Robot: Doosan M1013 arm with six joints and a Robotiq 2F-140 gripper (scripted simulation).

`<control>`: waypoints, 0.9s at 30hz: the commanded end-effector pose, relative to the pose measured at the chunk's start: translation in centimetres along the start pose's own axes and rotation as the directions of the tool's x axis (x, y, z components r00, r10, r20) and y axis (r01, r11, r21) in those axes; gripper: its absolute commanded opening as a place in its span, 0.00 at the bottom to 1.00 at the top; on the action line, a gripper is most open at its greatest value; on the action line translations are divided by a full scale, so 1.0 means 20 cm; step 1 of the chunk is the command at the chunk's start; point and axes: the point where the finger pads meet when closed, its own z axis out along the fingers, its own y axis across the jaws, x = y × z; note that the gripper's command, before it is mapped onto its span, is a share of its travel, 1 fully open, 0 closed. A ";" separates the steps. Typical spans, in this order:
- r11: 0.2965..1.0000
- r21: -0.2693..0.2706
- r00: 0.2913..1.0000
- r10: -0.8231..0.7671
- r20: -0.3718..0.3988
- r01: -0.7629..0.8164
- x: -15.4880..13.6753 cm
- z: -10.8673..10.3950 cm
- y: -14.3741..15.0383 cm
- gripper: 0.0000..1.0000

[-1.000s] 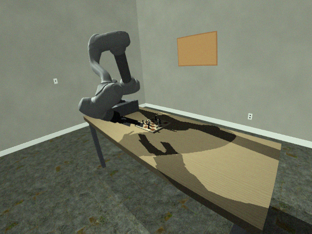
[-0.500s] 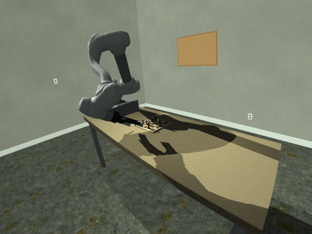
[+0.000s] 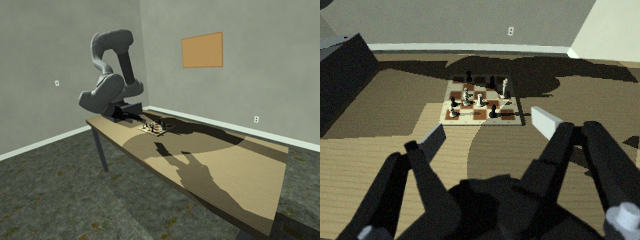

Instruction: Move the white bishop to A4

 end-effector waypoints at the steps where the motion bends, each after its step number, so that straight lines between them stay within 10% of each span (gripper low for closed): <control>1: 1.000 0.000 1.000 0.000 0.000 0.000 0.09 -0.07 0.02 1.00; 12: 1.000 0.009 1.000 -0.014 0.009 0.014 0.15 -0.09 0.03 1.00; 16: 0.956 0.176 0.958 -0.258 0.125 0.234 0.25 0.11 -0.05 1.00; 20: 0.927 0.229 0.932 -0.333 0.142 0.296 0.30 0.18 -0.08 1.00; 21: 0.857 0.327 0.870 -0.466 0.161 0.398 0.34 0.24 -0.11 1.00; 27: 0.659 0.506 0.702 -0.699 0.137 0.557 0.44 0.34 -0.16 1.00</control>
